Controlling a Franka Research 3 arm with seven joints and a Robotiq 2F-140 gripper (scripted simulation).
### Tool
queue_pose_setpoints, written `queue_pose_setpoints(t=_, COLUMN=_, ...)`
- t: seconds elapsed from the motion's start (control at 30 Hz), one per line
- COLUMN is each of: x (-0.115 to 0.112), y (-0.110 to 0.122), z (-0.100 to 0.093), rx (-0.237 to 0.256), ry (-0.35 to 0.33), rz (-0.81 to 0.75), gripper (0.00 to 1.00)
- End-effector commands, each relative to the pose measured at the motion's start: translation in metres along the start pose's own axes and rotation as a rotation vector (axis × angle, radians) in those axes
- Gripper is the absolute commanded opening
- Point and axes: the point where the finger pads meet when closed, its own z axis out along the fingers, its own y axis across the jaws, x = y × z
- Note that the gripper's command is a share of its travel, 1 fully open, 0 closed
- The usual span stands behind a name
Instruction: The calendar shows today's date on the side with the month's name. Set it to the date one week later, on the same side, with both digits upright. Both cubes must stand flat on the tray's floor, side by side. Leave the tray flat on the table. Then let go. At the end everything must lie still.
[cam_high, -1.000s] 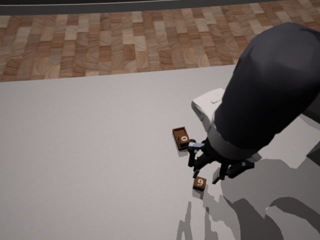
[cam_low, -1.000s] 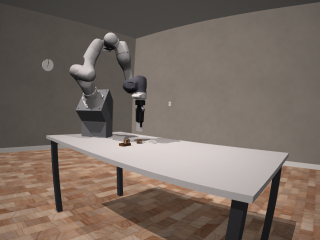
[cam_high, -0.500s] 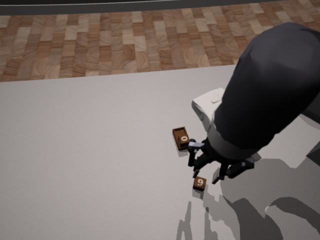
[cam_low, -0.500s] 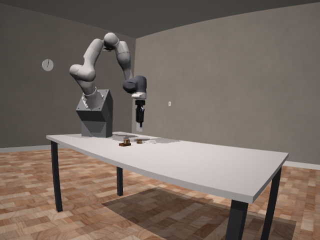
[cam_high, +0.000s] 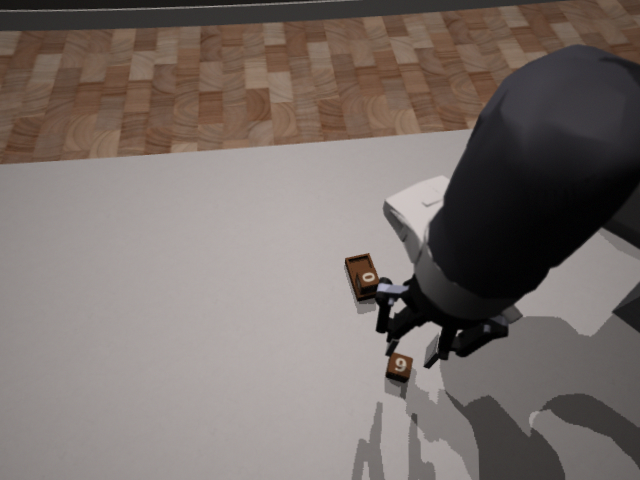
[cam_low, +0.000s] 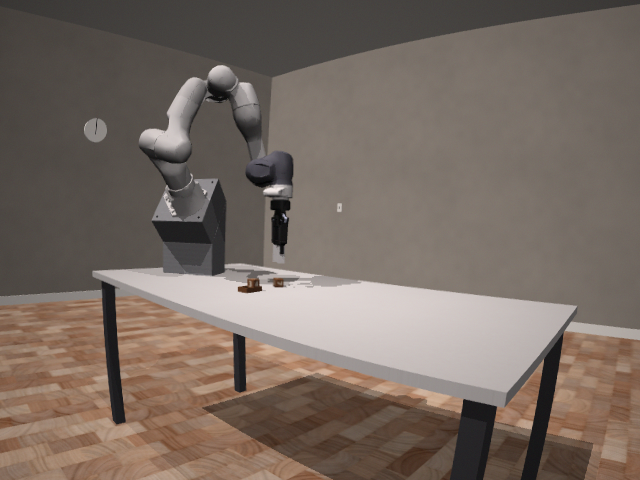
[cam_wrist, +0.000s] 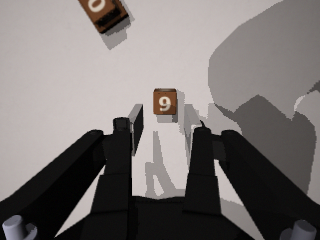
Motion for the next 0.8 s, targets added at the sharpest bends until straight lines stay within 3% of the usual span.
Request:
queue_pose_setpoints(t=0.0, x=-0.001, y=0.000, z=0.001, rx=0.001, ry=-0.001, rz=0.007, gripper=0.29)
queue_pose_setpoints(t=0.77, x=-0.001, y=0.000, z=0.025, rx=0.001, ry=-0.001, rz=0.007, gripper=0.29)
